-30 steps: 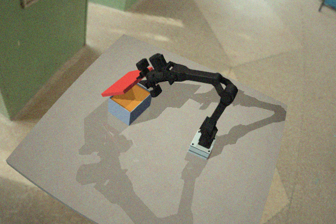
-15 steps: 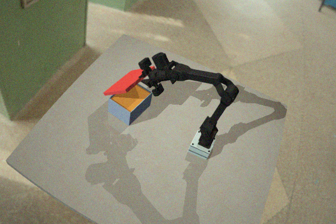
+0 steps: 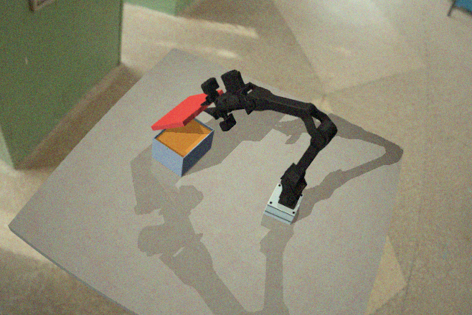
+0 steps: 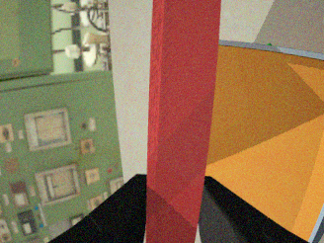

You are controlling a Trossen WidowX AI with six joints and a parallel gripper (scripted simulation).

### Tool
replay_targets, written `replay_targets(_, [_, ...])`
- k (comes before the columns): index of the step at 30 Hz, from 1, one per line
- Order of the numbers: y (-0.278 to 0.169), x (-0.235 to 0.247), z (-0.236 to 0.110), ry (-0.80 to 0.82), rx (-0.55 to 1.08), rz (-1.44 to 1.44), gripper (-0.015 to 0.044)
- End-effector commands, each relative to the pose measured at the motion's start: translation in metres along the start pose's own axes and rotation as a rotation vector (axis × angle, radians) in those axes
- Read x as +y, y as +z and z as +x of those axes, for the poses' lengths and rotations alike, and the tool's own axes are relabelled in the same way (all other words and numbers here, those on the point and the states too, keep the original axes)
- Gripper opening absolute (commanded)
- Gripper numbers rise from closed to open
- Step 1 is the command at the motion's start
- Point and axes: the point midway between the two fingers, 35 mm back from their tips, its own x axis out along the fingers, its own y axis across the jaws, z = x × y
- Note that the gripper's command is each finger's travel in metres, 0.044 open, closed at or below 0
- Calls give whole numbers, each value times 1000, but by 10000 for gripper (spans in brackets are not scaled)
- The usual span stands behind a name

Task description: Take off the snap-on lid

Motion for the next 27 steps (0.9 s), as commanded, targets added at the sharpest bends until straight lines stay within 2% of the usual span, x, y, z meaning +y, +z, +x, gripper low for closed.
replay_targets(1, [7,1,-2,9,4,-7,0])
replay_targets(27, [59,-3,-8,8,1,-10,0])
